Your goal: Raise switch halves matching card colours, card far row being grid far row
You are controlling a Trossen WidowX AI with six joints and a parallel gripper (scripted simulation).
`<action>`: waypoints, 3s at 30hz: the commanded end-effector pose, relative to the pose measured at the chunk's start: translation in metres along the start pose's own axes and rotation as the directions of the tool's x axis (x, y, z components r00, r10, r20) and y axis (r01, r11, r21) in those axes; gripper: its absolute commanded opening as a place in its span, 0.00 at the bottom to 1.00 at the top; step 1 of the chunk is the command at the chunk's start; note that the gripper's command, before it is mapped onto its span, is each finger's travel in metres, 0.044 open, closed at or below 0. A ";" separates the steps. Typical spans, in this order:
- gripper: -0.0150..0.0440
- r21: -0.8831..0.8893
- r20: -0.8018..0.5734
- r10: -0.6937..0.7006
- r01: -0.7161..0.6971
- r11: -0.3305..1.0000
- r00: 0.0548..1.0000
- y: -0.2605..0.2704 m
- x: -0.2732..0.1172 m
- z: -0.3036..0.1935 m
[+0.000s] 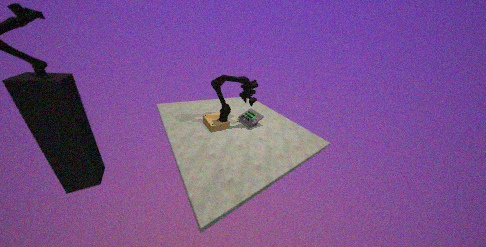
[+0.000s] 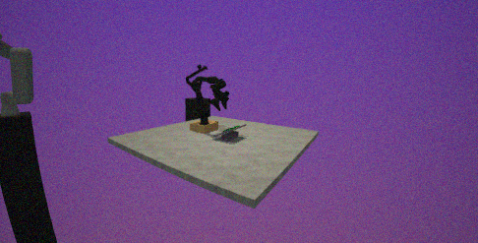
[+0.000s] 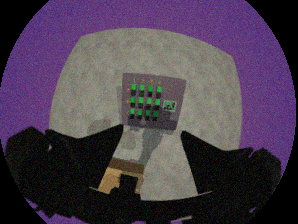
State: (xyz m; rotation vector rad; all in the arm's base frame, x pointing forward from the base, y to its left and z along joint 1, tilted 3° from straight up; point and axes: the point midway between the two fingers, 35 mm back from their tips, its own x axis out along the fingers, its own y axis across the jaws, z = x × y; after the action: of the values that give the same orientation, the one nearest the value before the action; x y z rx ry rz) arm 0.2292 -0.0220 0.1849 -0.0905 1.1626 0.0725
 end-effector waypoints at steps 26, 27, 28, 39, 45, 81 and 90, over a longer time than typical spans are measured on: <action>0.25 -0.007 0.046 -0.016 0.017 1.000 0.999 0.062 0.132 0.032; 0.25 -0.007 0.046 -0.016 0.017 1.000 0.999 0.062 0.134 0.032; 0.25 -0.007 0.046 -0.016 0.017 1.000 0.999 0.062 0.134 0.032; 0.25 -0.007 0.046 -0.016 0.017 1.000 0.999 0.062 0.147 0.032; 0.25 -0.007 0.046 -0.016 0.017 1.000 0.999 0.062 0.148 0.032; 0.25 -0.007 0.046 -0.016 0.017 1.000 0.999 0.062 0.151 0.032; 0.25 -0.007 0.046 -0.016 0.017 1.000 0.999 0.062 0.152 0.032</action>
State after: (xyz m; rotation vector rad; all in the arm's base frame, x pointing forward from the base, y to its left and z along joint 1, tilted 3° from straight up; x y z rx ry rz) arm 0.3115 0.0447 0.0562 -0.1025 1.1196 0.0623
